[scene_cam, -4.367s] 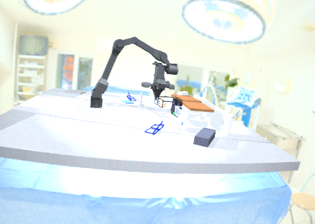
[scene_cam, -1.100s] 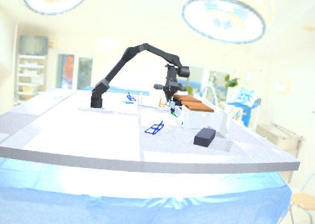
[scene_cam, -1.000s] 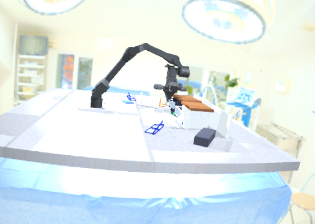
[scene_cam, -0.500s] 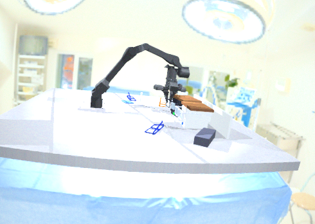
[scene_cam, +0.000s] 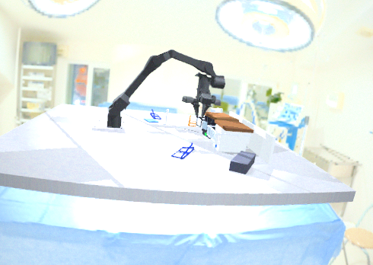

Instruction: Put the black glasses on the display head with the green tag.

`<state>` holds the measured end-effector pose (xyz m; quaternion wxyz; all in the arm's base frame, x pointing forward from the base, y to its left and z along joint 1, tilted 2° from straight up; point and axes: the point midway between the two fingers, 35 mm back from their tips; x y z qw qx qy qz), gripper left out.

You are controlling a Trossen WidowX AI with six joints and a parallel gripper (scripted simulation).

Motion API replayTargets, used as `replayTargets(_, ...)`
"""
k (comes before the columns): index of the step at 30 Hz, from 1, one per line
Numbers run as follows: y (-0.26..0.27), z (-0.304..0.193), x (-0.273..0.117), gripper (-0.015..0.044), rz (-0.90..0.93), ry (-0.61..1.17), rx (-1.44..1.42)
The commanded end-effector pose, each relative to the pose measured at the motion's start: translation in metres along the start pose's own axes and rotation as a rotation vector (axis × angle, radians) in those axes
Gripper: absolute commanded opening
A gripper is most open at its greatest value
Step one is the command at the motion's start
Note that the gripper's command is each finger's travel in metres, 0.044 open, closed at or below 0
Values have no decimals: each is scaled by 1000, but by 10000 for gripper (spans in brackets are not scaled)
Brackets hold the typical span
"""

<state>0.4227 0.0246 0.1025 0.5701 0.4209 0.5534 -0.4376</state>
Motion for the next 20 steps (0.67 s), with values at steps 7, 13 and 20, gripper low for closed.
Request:
replayTargets(7,-11,-2,-14,107,11,7,2)
replayTargets(13,-37,-6,-18,107,8,7,2)
replayTargets(20,-55,-9,-27,107,6,7,2)
Point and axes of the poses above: the point midway between the two fingers, 35 mm back from their tips, its own x axis out along the fingers, its own y axis across the jaws, z = x × y, and after that the axes turned 9 degrees about -x, right-handed
